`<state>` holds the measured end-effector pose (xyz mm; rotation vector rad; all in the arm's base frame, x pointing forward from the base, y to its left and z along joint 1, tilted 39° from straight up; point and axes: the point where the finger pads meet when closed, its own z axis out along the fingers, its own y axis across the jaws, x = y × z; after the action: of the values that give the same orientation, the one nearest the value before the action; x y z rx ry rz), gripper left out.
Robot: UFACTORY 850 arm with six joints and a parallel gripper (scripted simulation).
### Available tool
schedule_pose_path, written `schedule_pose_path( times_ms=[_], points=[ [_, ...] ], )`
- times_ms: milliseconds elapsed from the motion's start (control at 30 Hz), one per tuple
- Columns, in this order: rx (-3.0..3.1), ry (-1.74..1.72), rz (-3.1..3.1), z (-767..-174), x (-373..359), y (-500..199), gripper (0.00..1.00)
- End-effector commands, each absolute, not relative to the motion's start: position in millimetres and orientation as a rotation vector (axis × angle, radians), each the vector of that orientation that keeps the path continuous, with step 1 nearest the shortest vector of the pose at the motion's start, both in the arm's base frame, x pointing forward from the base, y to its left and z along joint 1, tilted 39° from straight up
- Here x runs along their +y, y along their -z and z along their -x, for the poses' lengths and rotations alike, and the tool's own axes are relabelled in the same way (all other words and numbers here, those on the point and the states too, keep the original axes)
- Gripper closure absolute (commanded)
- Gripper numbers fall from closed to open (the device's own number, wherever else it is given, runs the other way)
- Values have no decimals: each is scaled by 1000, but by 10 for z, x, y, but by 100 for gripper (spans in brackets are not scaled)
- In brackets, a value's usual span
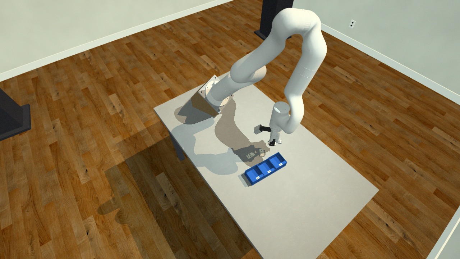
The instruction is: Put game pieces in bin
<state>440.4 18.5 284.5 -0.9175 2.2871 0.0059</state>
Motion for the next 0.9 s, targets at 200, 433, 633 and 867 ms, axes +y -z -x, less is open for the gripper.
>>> schedule_pose_path(
  times_ms=[200,433,633,867],
  points=[
    [2288,-11,921,-4630,-393,-2827,100],
    [2288,-11,921,-4754,-731,-2814,100],
    [2288,-11,921,-4877,-1069,-2801,100],
    [2239,32,1034,-4948,-1261,-2795,100]
  ],
)
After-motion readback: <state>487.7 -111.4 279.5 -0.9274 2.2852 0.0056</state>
